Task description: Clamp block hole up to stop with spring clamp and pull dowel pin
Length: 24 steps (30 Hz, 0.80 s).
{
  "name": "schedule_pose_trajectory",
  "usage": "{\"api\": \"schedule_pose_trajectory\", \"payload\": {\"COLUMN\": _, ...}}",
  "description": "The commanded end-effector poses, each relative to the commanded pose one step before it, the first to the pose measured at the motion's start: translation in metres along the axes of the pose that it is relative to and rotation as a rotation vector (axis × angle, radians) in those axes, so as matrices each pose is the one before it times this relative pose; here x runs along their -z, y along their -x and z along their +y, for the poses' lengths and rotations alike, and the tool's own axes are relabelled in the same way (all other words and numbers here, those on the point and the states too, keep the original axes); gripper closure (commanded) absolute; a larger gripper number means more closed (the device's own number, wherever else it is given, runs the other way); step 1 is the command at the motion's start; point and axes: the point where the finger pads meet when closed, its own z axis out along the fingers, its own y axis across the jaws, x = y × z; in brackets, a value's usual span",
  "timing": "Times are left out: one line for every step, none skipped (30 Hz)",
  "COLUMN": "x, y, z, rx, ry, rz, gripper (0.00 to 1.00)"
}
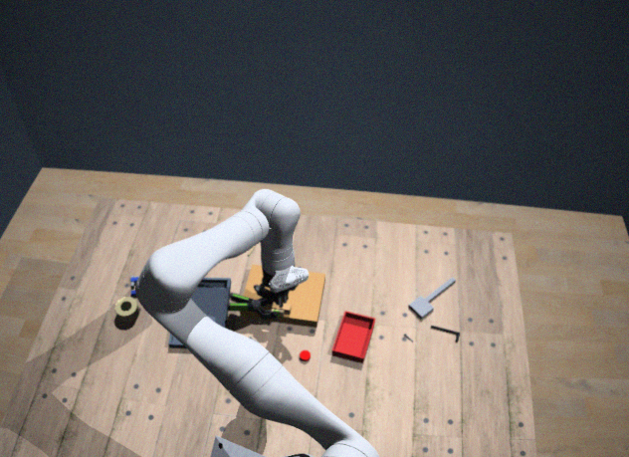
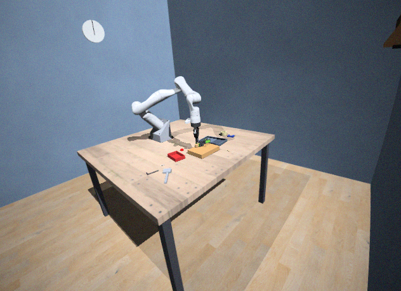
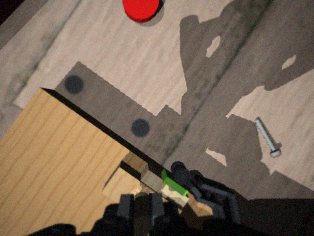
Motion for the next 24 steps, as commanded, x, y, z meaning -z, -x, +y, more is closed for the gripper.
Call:
{"api": "schedule_pose_trajectory", "payload": {"x": 0.00122, "y": 0.00063, "z": -0.00017, "rx": -0.0109, "ry": -0.00077, "rz": -0.00199, "gripper": 0.9}}
{"api": "schedule_pose_trajectory", "payload": {"x": 0.00002, "y": 0.0, "z": 0.0, "rx": -0.00836, "ry": 0.0, "rz": 0.0, "gripper": 0.9}}
{"api": "schedule_pose_trajectory", "payload": {"x": 0.00002, "y": 0.0, "z": 0.0, "rx": -0.00835, "ry": 0.0, "rz": 0.0, "gripper": 0.9}}
{"api": "schedule_pose_trajectory", "payload": {"x": 0.00002, "y": 0.0, "z": 0.0, "rx": -0.00834, "ry": 0.0, "rz": 0.0, "gripper": 0.9}}
{"api": "schedule_pose_trajectory", "payload": {"x": 0.00002, "y": 0.0, "z": 0.0, "rx": -0.00833, "ry": 0.0, "rz": 0.0, "gripper": 0.9}}
{"api": "schedule_pose_trajectory", "payload": {"x": 0.00002, "y": 0.0, "z": 0.0, "rx": -0.00832, "ry": 0.0, "rz": 0.0, "gripper": 0.9}}
{"api": "schedule_pose_trajectory", "payload": {"x": 0.00001, "y": 0.0, "z": 0.0, "rx": -0.00831, "ry": 0.0, "rz": 0.0, "gripper": 0.9}}
{"api": "schedule_pose_trajectory", "payload": {"x": 0.00001, "y": 0.0, "z": 0.0, "rx": -0.0083, "ry": 0.0, "rz": 0.0, "gripper": 0.9}}
{"api": "schedule_pose_trajectory", "payload": {"x": 0.00001, "y": 0.0, "z": 0.0, "rx": -0.00829, "ry": 0.0, "rz": 0.0, "gripper": 0.9}}
{"api": "schedule_pose_trajectory", "payload": {"x": 0.00001, "y": 0.0, "z": 0.0, "rx": -0.00828, "ry": 0.0, "rz": 0.0, "gripper": 0.9}}
{"api": "schedule_pose_trajectory", "payload": {"x": 0.00001, "y": 0.0, "z": 0.0, "rx": -0.00827, "ry": 0.0, "rz": 0.0, "gripper": 0.9}}
{"api": "schedule_pose_trajectory", "payload": {"x": 0.00001, "y": 0.0, "z": 0.0, "rx": -0.00826, "ry": 0.0, "rz": 0.0, "gripper": 0.9}}
{"api": "schedule_pose_trajectory", "payload": {"x": 0.00001, "y": 0.0, "z": 0.0, "rx": -0.00825, "ry": 0.0, "rz": -0.00001, "gripper": 0.9}}
{"api": "schedule_pose_trajectory", "payload": {"x": 0.00001, "y": 0.0, "z": 0.0, "rx": -0.00824, "ry": 0.0, "rz": 0.0, "gripper": 0.9}}
{"api": "schedule_pose_trajectory", "payload": {"x": 0.00001, "y": 0.0, "z": 0.0, "rx": -0.00823, "ry": 0.0, "rz": 0.0, "gripper": 0.9}}
{"api": "schedule_pose_trajectory", "payload": {"x": 0.0, "y": 0.0, "z": 0.0, "rx": 0.0, "ry": 0.0, "rz": 0.0, "gripper": 0.9}}
{"api": "schedule_pose_trajectory", "payload": {"x": 0.0, "y": 0.0, "z": 0.0, "rx": 0.0, "ry": 0.0, "rz": 0.0, "gripper": 0.9}}
{"api": "schedule_pose_trajectory", "payload": {"x": 0.00001, "y": 0.0, "z": 0.0, "rx": -0.00822, "ry": 0.0, "rz": 0.0, "gripper": 0.9}}
{"api": "schedule_pose_trajectory", "payload": {"x": 0.00001, "y": 0.0, "z": 0.0, "rx": -0.00821, "ry": 0.0, "rz": 0.0, "gripper": 0.9}}
{"api": "schedule_pose_trajectory", "payload": {"x": 0.00001, "y": 0.0, "z": 0.0, "rx": -0.0082, "ry": 0.0, "rz": 0.0, "gripper": 0.9}}
{"api": "schedule_pose_trajectory", "payload": {"x": 0.00001, "y": 0.0, "z": 0.0, "rx": -0.00819, "ry": 0.0, "rz": 0.0, "gripper": 0.9}}
{"api": "schedule_pose_trajectory", "payload": {"x": 0.00001, "y": 0.0, "z": 0.0, "rx": -0.00818, "ry": 0.0, "rz": 0.0, "gripper": 0.9}}
{"api": "schedule_pose_trajectory", "payload": {"x": 0.00001, "y": 0.0, "z": 0.0, "rx": -0.00817, "ry": 0.0, "rz": 0.0, "gripper": 0.9}}
{"api": "schedule_pose_trajectory", "payload": {"x": 0.00001, "y": 0.0, "z": 0.0, "rx": -0.00816, "ry": 0.0, "rz": 0.0, "gripper": 0.9}}
